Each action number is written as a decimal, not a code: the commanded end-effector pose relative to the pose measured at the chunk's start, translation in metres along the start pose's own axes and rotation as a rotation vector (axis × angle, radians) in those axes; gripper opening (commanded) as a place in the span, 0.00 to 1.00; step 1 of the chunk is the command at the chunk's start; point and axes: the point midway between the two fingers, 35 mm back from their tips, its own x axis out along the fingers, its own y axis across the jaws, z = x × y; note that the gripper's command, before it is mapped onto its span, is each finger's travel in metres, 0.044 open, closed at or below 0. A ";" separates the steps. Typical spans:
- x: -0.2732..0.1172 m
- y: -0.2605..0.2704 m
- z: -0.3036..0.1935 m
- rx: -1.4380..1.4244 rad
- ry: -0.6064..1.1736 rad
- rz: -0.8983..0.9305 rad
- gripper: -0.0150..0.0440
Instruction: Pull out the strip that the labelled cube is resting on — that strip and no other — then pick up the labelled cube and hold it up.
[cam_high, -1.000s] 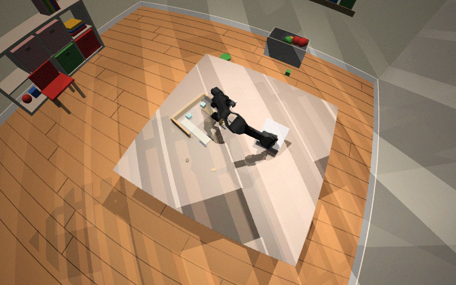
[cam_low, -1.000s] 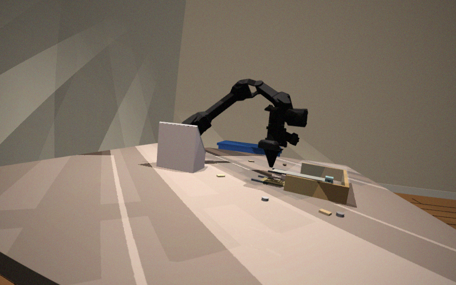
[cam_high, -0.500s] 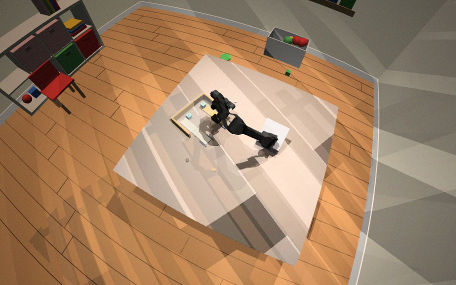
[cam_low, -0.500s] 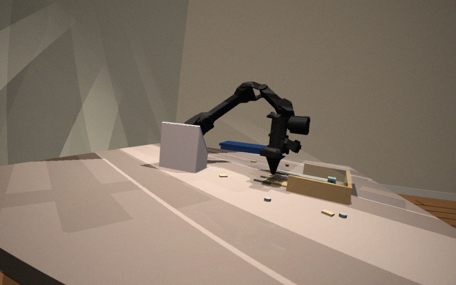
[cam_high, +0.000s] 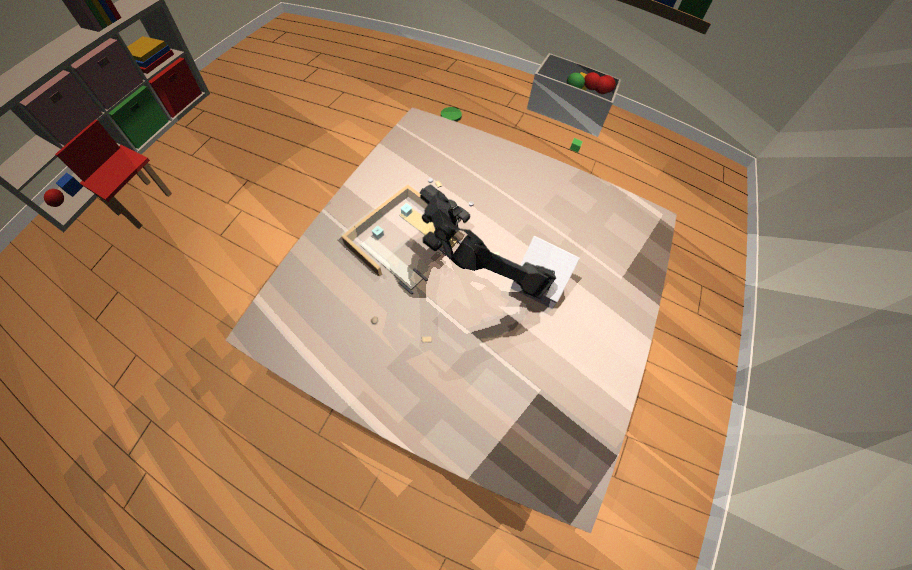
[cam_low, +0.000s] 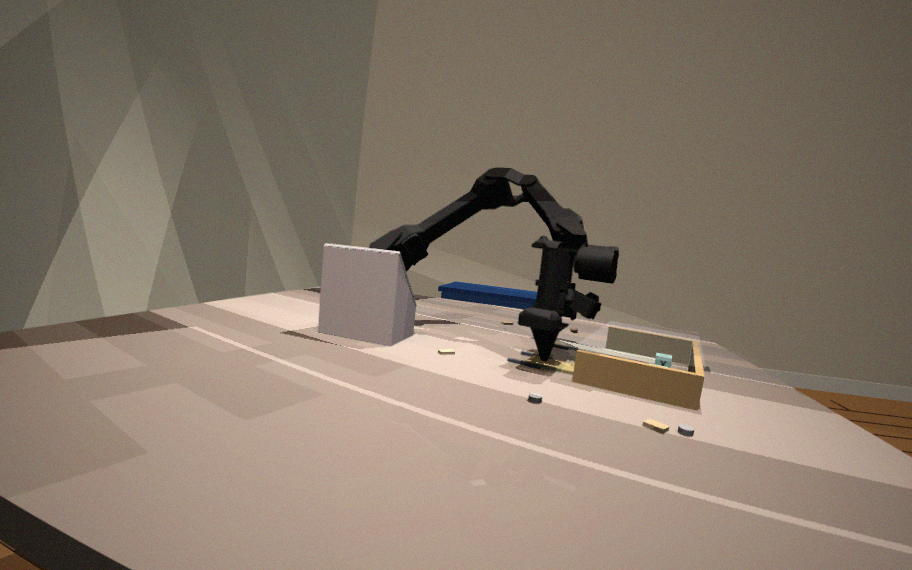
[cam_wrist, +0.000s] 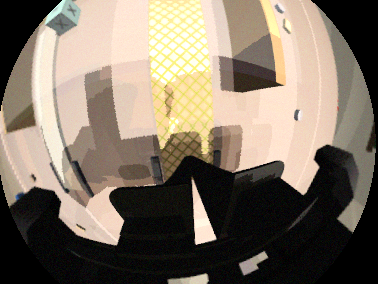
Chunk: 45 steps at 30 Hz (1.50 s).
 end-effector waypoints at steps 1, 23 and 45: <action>0.001 -0.001 -0.001 0.007 -0.001 0.004 0.25; 0.002 -0.001 -0.001 0.007 -0.001 0.004 0.25; 0.004 -0.001 -0.006 0.007 -0.001 0.004 0.25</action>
